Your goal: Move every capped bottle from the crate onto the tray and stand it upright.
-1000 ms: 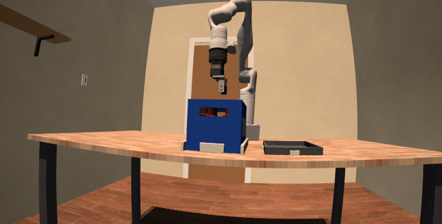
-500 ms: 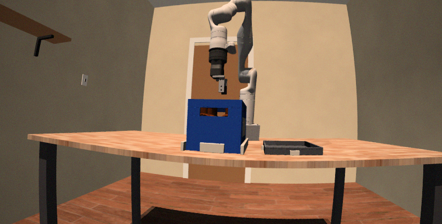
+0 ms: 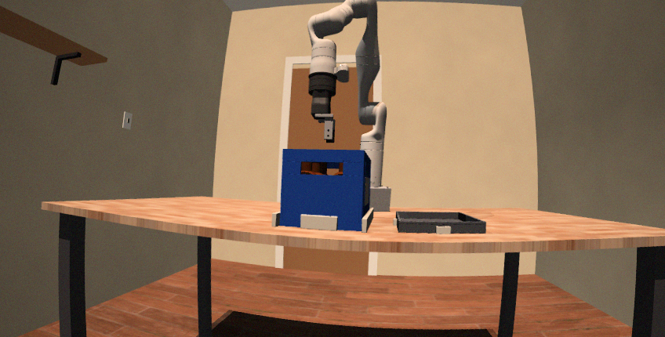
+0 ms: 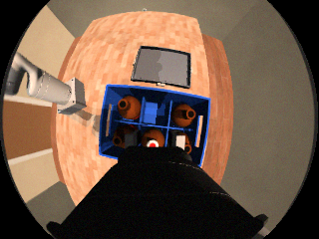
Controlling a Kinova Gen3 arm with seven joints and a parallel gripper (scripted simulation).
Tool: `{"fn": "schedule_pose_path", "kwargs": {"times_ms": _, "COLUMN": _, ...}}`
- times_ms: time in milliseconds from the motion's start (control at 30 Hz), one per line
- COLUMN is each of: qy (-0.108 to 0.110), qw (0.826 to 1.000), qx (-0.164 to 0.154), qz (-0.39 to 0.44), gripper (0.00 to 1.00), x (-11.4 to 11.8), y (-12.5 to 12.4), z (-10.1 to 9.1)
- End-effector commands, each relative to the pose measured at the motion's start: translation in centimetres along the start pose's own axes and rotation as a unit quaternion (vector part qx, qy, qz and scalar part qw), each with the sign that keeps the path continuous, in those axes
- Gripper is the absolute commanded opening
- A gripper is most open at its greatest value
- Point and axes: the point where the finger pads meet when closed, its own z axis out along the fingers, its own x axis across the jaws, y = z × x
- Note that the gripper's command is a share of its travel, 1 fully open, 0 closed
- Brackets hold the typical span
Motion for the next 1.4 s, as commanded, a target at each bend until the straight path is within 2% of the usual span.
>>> {"fn": "schedule_pose_path", "kwargs": {"times_ms": 0, "qy": -0.001, "qw": 1.0, "qx": 0.0, "qz": -0.005, "gripper": 1.0, "x": -0.2, "y": 1.3, "z": 0.2}}
{"fn": "schedule_pose_path", "kwargs": {"times_ms": 200, "qy": -0.001, "qw": 0.999, "qx": 0.0, "qz": -0.043, "gripper": 1.0, "x": -0.5, "y": 3.2, "z": 0.5}}
{"fn": "schedule_pose_path", "kwargs": {"times_ms": 833, "qy": 0.001, "qw": 0.99, "qx": -0.001, "qz": -0.144, "gripper": 1.0, "x": -0.5, "y": 3.4, "z": 0.6}}
{"fn": "schedule_pose_path", "kwargs": {"times_ms": 1367, "qy": 0.001, "qw": 0.971, "qx": -0.001, "qz": -0.239, "gripper": 1.0, "x": -0.5, "y": 3.4, "z": 0.6}}
